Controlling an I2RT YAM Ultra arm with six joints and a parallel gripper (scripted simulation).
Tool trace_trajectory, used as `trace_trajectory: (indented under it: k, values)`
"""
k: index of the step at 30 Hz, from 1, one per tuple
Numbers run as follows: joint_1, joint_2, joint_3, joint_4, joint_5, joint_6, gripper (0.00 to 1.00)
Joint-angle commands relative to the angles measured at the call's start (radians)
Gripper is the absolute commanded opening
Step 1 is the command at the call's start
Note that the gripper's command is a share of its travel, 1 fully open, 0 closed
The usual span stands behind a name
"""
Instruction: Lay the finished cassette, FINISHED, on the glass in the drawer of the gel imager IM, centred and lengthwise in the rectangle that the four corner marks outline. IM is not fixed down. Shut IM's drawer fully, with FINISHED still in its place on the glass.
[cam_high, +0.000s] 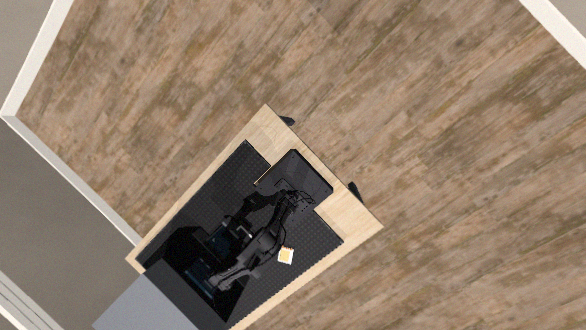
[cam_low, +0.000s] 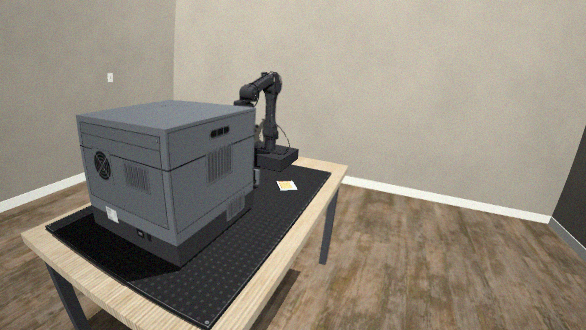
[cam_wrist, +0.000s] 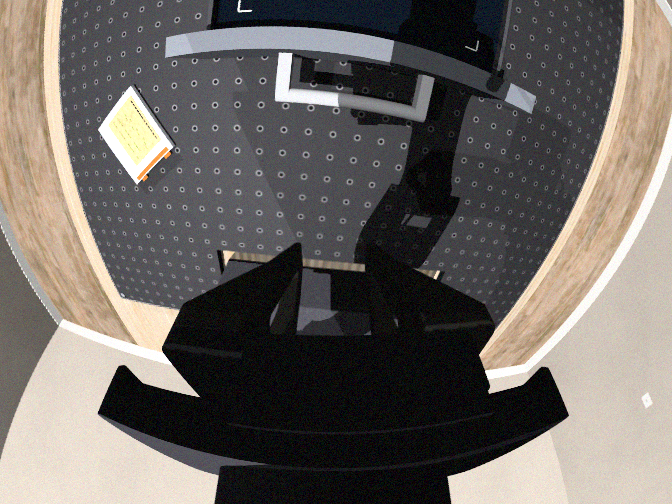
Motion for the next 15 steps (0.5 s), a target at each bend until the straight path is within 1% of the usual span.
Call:
trace_trajectory:
  k: [1, 8, 12, 14, 15]
  values:
    - [0.01, 0.021, -0.034, 0.097, 0.023, -0.13, 0.35]
    - [0.007, 0.073, -0.094, 0.243, 0.046, -0.35, 0.35]
    - [0.003, 0.103, -0.126, 0.33, 0.043, -0.481, 0.35]
    - [0.003, 0.103, -0.126, 0.33, 0.043, -0.481, 0.35]
    - [0.003, 0.064, -0.135, 0.349, 0.036, -0.52, 0.35]
